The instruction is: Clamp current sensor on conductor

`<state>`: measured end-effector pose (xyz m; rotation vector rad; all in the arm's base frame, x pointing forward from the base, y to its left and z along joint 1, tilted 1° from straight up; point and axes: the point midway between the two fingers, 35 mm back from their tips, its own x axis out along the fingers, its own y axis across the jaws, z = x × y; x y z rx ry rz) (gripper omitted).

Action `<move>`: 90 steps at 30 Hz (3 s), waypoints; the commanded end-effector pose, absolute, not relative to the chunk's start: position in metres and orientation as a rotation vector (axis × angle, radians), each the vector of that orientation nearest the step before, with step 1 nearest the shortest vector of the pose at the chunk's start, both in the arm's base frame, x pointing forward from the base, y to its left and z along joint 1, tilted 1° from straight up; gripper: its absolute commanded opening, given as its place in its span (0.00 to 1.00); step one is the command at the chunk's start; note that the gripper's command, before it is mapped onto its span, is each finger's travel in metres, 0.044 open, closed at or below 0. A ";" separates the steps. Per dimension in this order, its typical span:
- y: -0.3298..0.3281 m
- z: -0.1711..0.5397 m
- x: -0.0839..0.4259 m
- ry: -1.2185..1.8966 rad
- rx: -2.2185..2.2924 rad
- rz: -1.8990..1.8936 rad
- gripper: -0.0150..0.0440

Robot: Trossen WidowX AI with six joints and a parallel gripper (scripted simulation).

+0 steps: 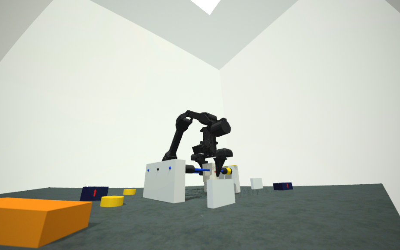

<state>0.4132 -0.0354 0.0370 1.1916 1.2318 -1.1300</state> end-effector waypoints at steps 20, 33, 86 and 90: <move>-0.035 0.040 0.413 1.228 1.194 -1.130 0.25; -0.035 0.037 0.414 1.231 1.192 -1.130 0.25; -0.035 0.037 0.414 1.231 1.192 -1.130 0.71; -0.035 0.037 0.414 1.231 1.192 -1.130 0.71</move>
